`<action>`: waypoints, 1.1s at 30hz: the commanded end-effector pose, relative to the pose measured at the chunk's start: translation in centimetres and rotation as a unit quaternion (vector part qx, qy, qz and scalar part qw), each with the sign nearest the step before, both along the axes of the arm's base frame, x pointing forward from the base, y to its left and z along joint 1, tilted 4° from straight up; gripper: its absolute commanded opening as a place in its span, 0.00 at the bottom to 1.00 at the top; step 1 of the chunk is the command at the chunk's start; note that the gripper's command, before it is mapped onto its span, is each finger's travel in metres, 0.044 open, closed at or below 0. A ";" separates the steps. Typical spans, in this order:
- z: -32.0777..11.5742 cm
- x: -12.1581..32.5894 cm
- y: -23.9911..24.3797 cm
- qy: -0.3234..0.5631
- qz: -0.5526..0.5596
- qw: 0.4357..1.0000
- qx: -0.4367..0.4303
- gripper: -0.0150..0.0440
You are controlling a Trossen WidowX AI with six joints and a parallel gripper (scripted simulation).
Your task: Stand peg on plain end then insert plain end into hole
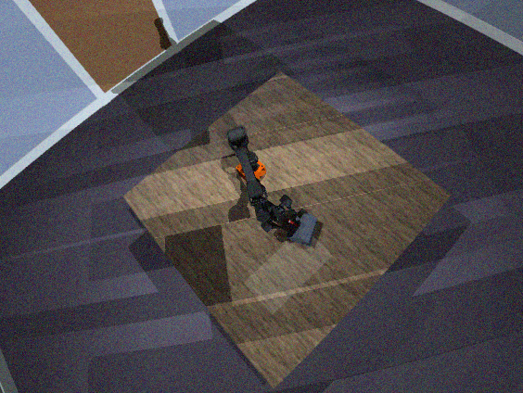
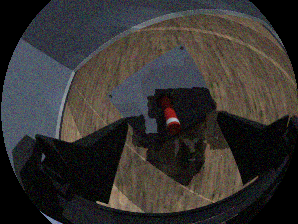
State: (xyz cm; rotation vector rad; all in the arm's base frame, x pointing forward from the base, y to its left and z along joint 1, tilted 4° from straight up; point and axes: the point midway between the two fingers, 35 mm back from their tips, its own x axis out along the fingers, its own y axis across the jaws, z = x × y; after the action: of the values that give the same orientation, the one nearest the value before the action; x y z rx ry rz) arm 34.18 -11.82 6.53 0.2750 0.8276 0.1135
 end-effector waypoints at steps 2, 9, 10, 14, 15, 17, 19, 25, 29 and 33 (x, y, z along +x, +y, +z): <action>0.9 -0.6 -0.2 -0.003 0.002 1.000 -0.002 1.00; 1.7 -1.4 -0.6 -0.003 0.001 1.000 -0.002 1.00; 1.8 -1.5 -0.6 -0.003 0.001 1.000 -0.002 1.00; 2.2 -2.0 -0.8 -0.002 0.001 1.000 -0.002 1.00; 2.3 -2.1 -0.8 -0.002 0.001 1.000 -0.002 1.00; 2.5 -2.3 -0.9 -0.002 0.001 1.000 -0.002 1.00; 2.8 -2.6 -1.0 -0.002 0.000 1.000 -0.001 1.00; 3.4 -3.4 -1.3 -0.002 0.000 1.000 -0.001 1.00; 3.6 -3.7 -1.4 -0.002 0.000 1.000 -0.001 1.00; 4.1 -4.2 -1.6 -0.002 -0.001 1.000 -0.001 1.00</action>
State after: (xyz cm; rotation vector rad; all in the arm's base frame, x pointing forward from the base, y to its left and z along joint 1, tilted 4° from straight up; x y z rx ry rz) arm 30.35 -13.29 9.96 0.2791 0.8317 0.1090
